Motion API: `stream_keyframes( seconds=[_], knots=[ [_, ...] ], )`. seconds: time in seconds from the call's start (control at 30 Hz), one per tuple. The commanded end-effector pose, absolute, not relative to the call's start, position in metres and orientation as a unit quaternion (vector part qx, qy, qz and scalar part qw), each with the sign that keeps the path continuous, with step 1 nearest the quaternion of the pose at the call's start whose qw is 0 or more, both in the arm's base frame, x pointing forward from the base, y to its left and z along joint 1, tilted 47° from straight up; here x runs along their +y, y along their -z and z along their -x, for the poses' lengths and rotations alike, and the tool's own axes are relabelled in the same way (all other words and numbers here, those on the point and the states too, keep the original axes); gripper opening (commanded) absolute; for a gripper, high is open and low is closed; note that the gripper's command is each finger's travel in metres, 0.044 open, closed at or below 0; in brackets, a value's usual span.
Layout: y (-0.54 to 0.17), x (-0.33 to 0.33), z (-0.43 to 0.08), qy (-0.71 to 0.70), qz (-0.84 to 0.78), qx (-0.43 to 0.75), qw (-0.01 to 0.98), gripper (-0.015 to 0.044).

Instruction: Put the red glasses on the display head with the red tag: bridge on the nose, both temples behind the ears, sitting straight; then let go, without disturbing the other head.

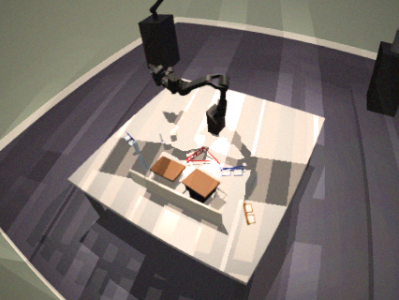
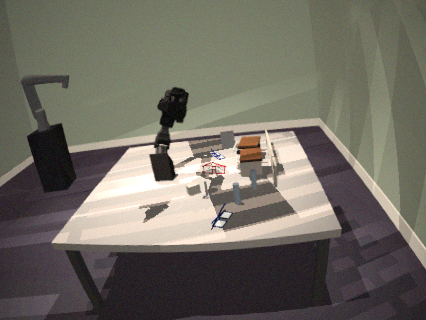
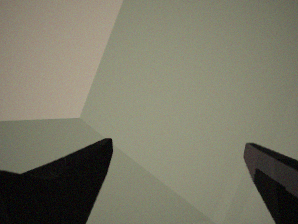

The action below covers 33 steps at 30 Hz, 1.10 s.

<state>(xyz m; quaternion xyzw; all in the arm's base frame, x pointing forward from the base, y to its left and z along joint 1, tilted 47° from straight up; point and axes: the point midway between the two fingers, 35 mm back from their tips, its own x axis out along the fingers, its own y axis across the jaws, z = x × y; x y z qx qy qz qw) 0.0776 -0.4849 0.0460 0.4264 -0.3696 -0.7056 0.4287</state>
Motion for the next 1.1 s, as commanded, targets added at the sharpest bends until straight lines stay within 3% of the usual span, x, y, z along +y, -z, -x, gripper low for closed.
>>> stream_keyframes(
  seconds=[0.0, 0.23, 0.3, 0.53, 0.8, 1.07],
  knots=[
    [-0.046, -0.485, -0.078, 0.706, -0.426, -0.37, 0.429, 0.0426],
    [-0.046, -0.485, -0.078, 0.706, -0.426, -0.37, 0.429, 0.044],
    [-0.042, -0.483, -0.088, 0.707, -0.433, -0.342, 0.442, 0.0388],
    [-0.002, -0.434, -0.186, 0.664, -0.48, -0.049, 0.57, 0.0204],
    [0.035, -0.322, -0.262, 0.493, -0.48, 0.274, 0.672, 0.02],
    [0.038, -0.184, -0.288, 0.232, -0.452, 0.504, 0.699, 0.02]
  ],
)
